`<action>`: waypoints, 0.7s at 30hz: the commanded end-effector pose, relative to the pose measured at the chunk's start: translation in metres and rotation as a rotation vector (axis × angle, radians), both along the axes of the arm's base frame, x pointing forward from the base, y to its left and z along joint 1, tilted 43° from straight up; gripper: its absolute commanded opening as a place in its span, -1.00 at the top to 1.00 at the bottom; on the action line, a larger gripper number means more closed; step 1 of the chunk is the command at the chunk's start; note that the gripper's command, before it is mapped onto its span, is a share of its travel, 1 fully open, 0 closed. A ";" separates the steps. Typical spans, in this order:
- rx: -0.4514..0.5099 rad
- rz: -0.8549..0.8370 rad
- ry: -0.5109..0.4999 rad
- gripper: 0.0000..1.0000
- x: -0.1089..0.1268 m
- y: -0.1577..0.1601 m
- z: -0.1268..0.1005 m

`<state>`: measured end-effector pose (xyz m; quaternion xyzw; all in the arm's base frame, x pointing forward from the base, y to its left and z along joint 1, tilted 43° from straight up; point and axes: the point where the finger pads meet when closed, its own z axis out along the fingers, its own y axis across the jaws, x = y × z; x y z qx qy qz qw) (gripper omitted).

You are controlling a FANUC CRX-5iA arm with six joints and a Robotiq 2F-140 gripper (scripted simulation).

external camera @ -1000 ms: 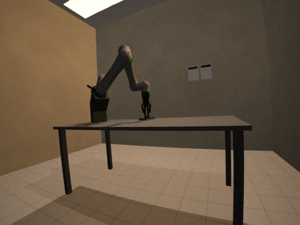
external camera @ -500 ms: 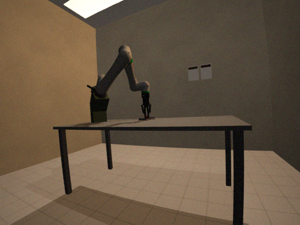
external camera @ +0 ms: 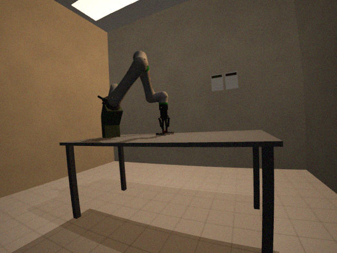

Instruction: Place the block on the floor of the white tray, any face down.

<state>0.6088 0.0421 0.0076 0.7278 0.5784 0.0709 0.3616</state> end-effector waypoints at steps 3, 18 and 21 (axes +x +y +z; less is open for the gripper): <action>0.000 0.001 -0.001 0.80 0.000 0.001 0.001; 0.000 0.001 -0.001 0.22 0.000 0.001 0.001; 0.000 0.001 -0.001 0.22 0.000 0.001 0.001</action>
